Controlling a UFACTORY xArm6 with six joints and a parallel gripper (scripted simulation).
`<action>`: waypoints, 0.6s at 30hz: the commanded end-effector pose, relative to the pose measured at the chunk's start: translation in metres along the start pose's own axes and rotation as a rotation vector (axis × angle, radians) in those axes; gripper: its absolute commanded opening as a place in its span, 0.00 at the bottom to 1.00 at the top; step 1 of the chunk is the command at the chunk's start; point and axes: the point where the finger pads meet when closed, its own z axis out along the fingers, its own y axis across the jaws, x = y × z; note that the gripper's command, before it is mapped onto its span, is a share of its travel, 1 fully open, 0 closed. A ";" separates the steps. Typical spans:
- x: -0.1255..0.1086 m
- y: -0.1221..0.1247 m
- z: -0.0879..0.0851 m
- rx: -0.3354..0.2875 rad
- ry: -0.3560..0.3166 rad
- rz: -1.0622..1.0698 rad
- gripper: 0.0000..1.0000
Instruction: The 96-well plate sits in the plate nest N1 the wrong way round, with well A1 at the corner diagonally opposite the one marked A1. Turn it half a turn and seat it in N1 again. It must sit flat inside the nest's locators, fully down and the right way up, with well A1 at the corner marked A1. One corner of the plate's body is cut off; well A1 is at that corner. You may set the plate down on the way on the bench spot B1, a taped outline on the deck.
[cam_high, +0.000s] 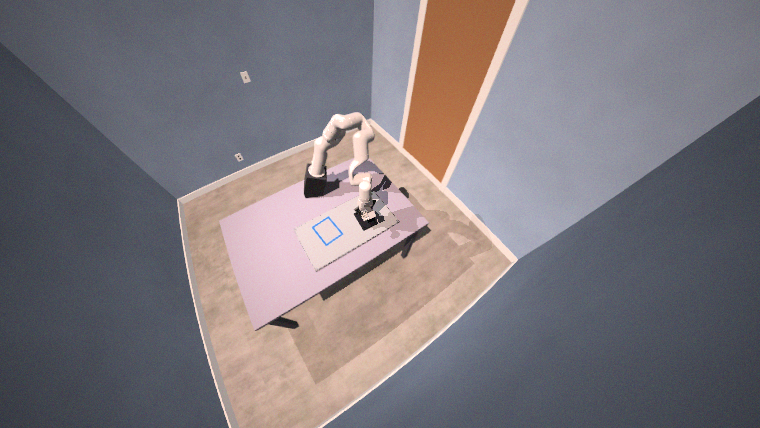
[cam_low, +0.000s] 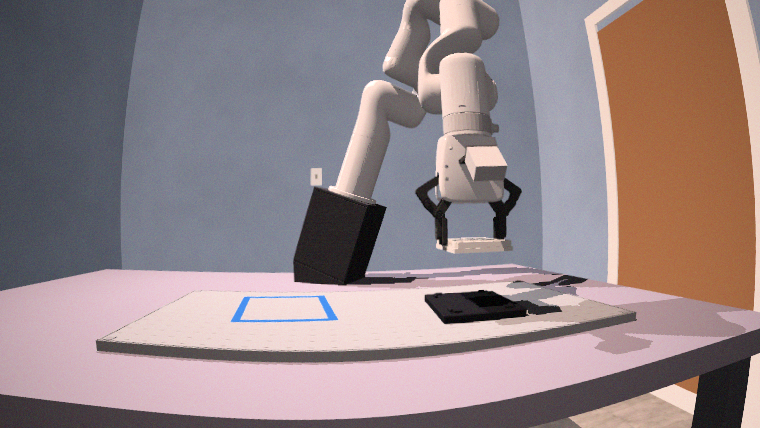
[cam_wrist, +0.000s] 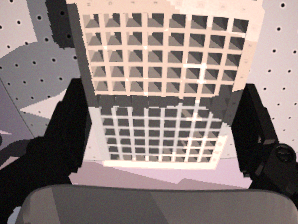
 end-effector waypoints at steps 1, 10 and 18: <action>0.001 0.003 -0.001 0.001 0.004 -0.034 0.00; -0.003 0.032 0.000 0.000 0.004 -0.193 0.00; -0.006 0.052 0.001 0.000 0.003 -0.193 0.00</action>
